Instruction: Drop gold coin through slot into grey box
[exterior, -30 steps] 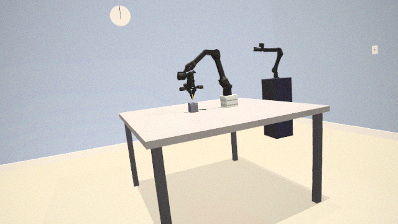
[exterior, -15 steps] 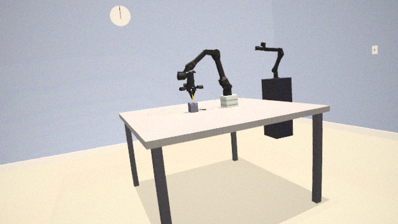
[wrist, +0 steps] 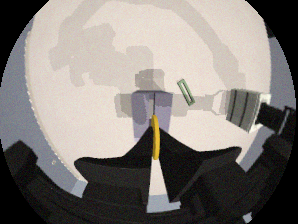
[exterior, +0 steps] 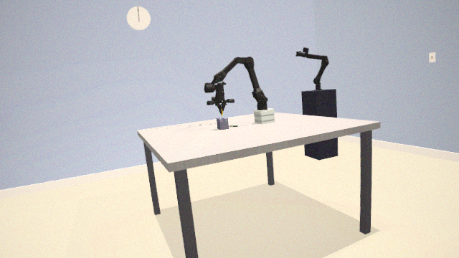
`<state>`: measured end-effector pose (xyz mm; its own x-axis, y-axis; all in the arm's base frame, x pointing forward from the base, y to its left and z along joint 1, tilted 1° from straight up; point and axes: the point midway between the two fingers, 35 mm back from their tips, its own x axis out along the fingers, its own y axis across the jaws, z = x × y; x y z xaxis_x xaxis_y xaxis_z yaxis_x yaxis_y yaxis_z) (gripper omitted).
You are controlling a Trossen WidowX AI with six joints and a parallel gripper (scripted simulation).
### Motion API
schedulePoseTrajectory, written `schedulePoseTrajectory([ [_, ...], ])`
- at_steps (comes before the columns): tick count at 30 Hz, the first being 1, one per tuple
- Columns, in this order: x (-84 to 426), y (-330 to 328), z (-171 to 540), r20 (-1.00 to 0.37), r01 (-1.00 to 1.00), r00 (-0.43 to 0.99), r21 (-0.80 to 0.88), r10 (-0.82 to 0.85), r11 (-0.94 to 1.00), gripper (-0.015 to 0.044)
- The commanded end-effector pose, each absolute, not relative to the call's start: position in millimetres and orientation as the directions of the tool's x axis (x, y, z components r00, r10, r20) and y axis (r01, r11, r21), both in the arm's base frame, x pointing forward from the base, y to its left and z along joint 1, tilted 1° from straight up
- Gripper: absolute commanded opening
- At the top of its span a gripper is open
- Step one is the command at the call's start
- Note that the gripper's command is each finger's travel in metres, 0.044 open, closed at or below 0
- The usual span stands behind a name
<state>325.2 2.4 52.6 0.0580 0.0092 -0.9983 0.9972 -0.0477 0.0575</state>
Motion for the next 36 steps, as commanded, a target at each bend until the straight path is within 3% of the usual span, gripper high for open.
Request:
schedulePoseTrajectory([
  [1, 322.4, 2.4, 49.4, -0.999, 0.998, 0.051, 0.050, 0.009, -0.044, 0.0000],
  [36, 323.9, 2.5, 38.6, -0.999, 0.998, 0.051, 0.050, 0.009, -0.046, 0.0000],
])
